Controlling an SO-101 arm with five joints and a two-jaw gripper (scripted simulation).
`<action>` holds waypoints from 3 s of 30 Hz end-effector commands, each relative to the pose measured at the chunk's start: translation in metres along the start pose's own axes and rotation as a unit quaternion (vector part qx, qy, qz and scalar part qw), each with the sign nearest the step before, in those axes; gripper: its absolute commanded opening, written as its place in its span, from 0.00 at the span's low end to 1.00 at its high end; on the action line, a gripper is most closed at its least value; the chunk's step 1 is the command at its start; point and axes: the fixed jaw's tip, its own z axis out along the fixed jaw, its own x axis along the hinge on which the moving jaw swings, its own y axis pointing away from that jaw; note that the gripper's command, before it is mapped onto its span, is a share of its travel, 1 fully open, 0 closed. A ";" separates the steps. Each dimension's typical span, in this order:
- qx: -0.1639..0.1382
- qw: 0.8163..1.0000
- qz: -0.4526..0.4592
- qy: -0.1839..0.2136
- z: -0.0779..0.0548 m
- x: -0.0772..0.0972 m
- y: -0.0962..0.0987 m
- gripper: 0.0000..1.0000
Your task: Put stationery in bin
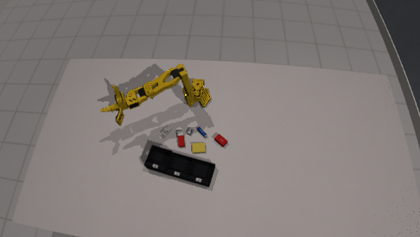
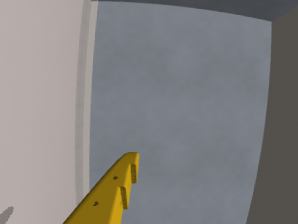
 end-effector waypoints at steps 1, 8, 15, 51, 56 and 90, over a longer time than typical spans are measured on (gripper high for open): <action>0.003 1.000 0.001 0.000 -0.001 0.000 -0.002 1.00; 0.003 1.000 0.001 0.000 -0.001 0.000 -0.002 1.00; 0.003 1.000 0.001 0.000 -0.001 0.000 -0.002 1.00; -0.005 1.000 0.001 0.000 0.000 0.000 0.003 1.00; -0.041 0.999 0.008 -0.029 -0.009 -0.020 0.009 1.00; -0.264 0.955 0.002 -0.138 -0.071 -0.088 0.065 1.00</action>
